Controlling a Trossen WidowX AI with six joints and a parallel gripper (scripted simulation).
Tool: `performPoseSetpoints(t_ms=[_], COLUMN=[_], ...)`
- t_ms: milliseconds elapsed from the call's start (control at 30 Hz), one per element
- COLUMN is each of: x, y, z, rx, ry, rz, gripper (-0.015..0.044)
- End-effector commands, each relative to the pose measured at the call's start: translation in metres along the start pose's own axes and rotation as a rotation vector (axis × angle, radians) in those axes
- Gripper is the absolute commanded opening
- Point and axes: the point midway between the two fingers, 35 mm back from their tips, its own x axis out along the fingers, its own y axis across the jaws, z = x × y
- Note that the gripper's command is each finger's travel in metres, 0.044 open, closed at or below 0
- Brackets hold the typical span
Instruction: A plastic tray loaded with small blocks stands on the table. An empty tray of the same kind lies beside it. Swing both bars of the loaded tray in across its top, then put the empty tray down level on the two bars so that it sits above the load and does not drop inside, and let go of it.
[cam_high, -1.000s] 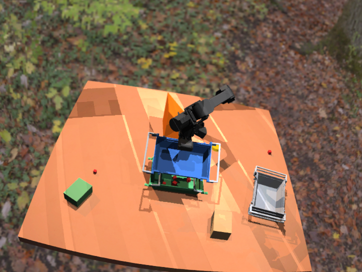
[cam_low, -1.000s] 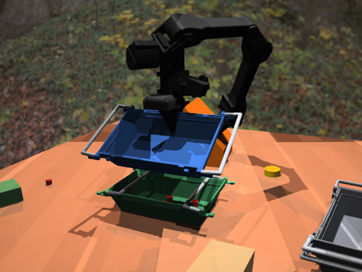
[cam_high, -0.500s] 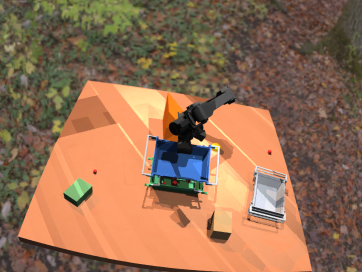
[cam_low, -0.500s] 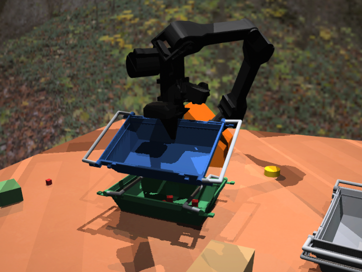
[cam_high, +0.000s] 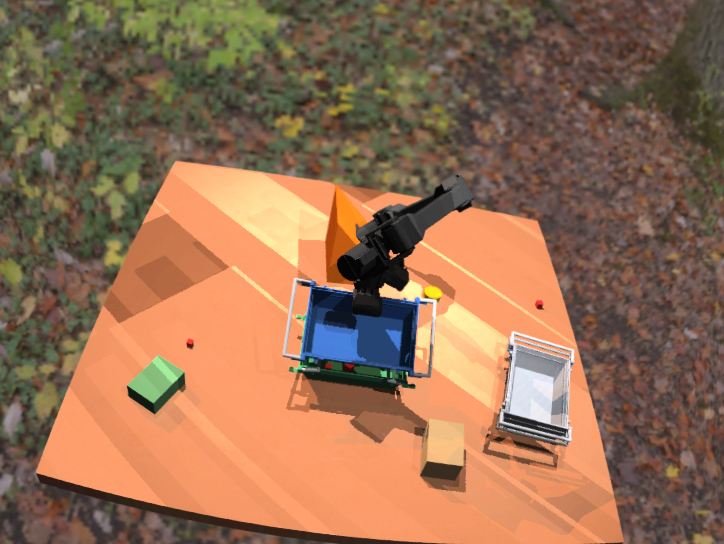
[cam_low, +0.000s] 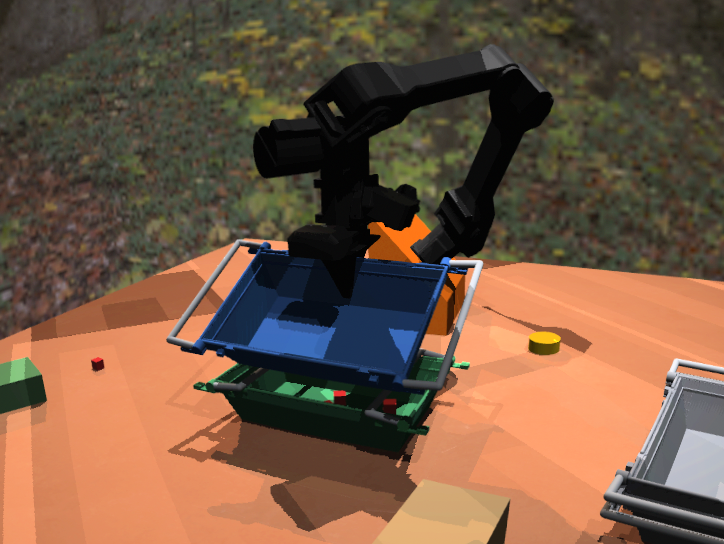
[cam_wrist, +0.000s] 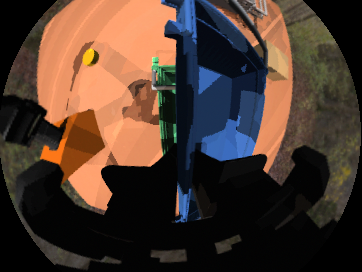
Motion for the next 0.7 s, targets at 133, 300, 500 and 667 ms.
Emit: performPoseSetpoints(t_ms=[133, 300, 500, 667], x=[0.006, 0.009, 0.012, 0.017], y=[-0.001, 0.0, 0.003, 0.007], z=[0.0, 0.0, 0.0, 0.0], rx=[0.002, 0.002, 0.002, 0.002], ry=[-0.001, -0.001, -0.002, -0.002], rz=[-0.028, -0.028, -0.028, -0.028], gripper=[0.0, 0.0, 0.0, 0.0])
